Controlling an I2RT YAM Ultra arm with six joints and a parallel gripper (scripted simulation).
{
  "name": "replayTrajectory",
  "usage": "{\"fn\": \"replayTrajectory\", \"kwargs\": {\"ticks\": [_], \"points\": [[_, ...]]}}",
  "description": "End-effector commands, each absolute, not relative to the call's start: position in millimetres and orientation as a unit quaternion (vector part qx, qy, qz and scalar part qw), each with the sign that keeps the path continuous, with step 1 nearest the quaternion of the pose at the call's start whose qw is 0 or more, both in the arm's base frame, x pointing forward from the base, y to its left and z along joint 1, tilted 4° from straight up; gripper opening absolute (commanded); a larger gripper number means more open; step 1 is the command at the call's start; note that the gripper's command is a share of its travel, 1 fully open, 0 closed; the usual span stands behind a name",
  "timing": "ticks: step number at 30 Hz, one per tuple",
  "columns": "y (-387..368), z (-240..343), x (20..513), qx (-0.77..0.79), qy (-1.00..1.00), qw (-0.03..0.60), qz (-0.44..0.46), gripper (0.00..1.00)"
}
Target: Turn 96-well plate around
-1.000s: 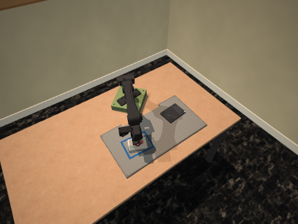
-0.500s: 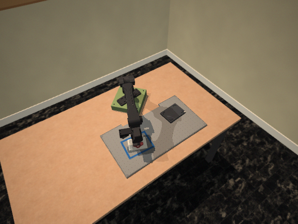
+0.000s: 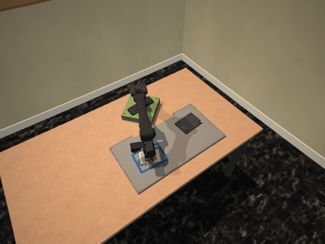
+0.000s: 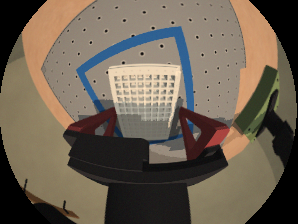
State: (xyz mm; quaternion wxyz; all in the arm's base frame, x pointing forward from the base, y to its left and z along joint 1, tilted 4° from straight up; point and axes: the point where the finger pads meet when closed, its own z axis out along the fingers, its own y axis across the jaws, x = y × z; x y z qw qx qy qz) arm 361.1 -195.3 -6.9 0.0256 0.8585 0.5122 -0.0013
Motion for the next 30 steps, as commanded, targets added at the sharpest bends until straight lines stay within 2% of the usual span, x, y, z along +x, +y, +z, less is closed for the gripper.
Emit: {"fn": "replayTrajectory", "kwargs": {"ticks": [1,18,19,30], "points": [[-198.6,-4.5,366.8,0.858,0.512,0.038,0.006,1.00],[-198.8,-8.3,367.0,0.858,0.512,0.038,0.006,1.00],[-198.8,-8.3,367.0,0.858,0.512,0.038,0.006,0.00],[-198.8,-8.3,367.0,0.858,0.512,0.038,0.006,0.00]]}}
